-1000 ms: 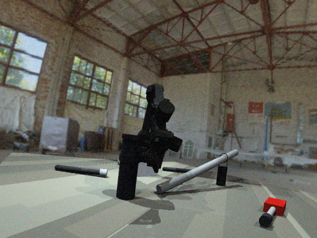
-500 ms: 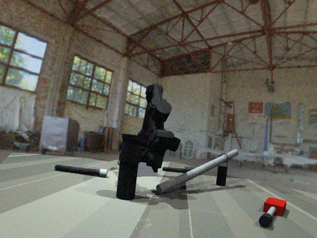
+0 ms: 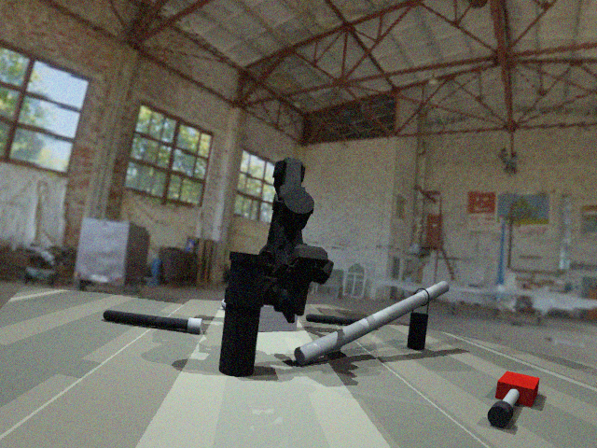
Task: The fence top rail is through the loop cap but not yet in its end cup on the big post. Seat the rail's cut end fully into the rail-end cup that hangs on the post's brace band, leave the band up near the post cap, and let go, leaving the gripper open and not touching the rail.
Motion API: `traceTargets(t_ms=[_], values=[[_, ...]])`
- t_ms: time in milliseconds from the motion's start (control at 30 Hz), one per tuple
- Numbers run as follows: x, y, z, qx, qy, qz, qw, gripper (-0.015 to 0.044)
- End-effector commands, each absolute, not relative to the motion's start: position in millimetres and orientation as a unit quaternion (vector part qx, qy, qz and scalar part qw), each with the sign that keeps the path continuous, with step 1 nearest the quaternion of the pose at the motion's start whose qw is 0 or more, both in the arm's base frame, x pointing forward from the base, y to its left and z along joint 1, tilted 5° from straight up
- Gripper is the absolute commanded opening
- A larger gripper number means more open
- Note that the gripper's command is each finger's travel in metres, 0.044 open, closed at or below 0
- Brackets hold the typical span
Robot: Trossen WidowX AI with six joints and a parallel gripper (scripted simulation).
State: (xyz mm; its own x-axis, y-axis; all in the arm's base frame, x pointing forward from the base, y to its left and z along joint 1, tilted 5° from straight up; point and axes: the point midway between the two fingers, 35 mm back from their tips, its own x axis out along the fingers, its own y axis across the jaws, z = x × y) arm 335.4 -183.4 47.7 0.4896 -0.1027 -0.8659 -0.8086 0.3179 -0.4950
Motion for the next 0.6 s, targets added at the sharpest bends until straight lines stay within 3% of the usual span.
traceTargets(t_ms=[0,567], values=[[331.0,-182.7,47.9,-0.535,0.422,0.271,0.680,0.0000],[318.3,-180.0,47.6,-0.565,0.382,0.315,0.660,0.0000]])
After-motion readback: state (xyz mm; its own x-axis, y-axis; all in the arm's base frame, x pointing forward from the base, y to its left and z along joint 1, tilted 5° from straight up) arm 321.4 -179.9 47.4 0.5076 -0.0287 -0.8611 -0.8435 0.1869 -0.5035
